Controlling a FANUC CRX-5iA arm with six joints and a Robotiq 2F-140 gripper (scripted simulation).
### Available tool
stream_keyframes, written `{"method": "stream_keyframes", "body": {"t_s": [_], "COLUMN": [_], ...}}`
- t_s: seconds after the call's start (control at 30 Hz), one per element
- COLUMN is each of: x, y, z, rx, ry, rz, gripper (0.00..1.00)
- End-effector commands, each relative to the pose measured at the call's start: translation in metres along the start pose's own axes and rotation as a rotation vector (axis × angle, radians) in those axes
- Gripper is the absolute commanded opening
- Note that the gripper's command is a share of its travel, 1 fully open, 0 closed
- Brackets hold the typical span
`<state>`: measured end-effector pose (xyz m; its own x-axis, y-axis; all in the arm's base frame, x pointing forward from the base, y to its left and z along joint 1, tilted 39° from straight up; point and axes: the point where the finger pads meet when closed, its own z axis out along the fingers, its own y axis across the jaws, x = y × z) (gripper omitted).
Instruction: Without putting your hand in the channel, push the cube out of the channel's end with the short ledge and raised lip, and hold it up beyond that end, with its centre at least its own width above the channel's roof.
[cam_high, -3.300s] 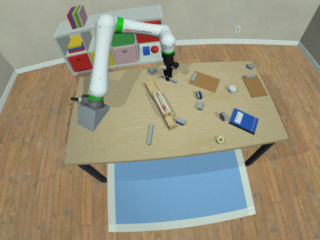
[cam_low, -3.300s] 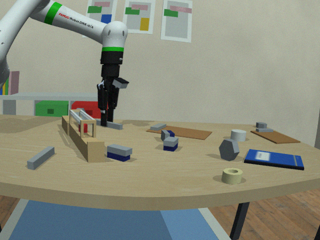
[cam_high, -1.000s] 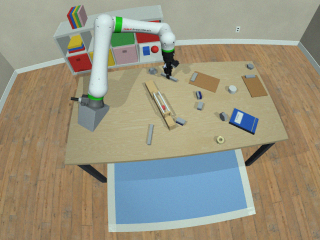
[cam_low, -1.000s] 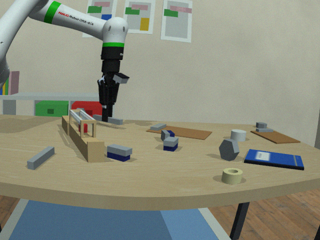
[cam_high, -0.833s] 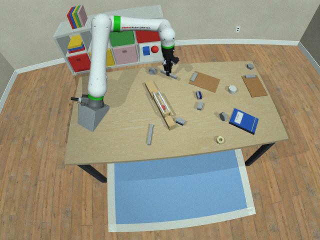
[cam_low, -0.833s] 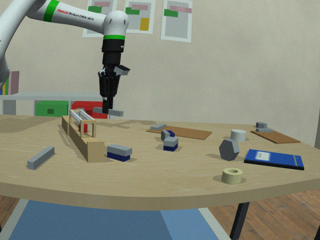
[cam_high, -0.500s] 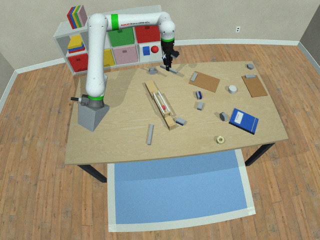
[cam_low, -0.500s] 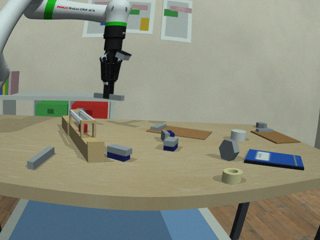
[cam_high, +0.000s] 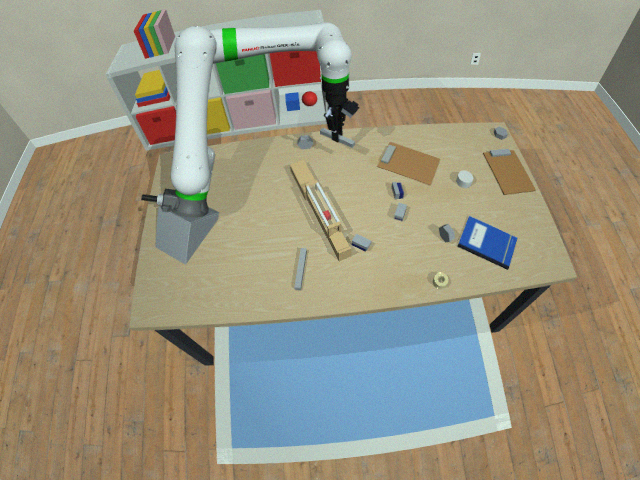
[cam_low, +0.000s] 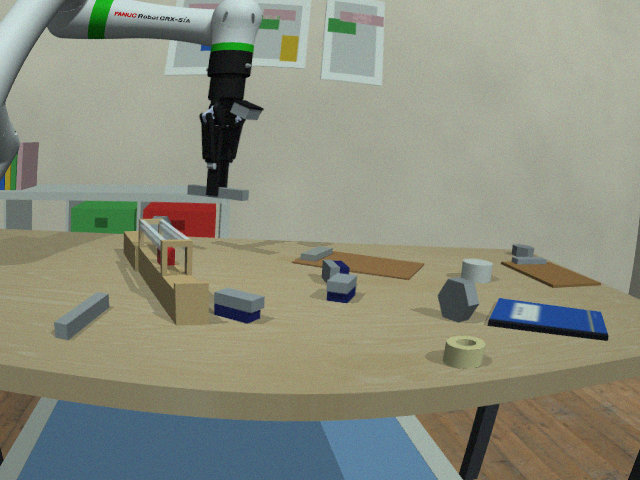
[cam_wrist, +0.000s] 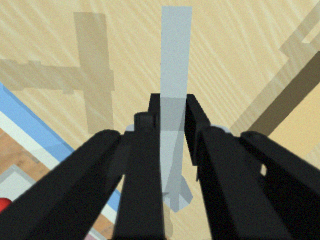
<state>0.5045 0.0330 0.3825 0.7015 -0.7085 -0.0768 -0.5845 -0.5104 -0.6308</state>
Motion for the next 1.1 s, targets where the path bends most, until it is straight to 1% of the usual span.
{"method": "stream_keyframes", "body": {"t_s": [0.0,0.5,0.53,0.57,0.63,0.67,0.7,0.87,0.93,0.97,1.07], "x": [0.0,0.0,-0.001,-0.004,-0.004,-0.01,-0.016,-0.034,-0.041,-0.044,-0.043], "y": [0.0,0.002,0.014,0.039,0.039,0.073,0.092,0.142,0.164,0.174,0.175], "z": [-0.001,-0.001,-0.002,-0.004,-0.004,-0.006,-0.005,0.0,0.004,0.01,0.031], "rx": [0.001,0.0,-0.001,-0.004,-0.004,-0.007,-0.006,0.001,0.001,0.001,0.001], "ry": [0.002,0.002,0.002,0.002,0.002,0.003,0.003,0.001,0.001,0.001,0.001], "rz": [0.0,0.006,0.042,0.117,0.117,0.221,0.338,0.552,0.562,0.562,0.562], "gripper": [0.1,0.1,0.1,0.1,0.1,0.1,0.1,0.1,0.1,0.1,0.1]}}
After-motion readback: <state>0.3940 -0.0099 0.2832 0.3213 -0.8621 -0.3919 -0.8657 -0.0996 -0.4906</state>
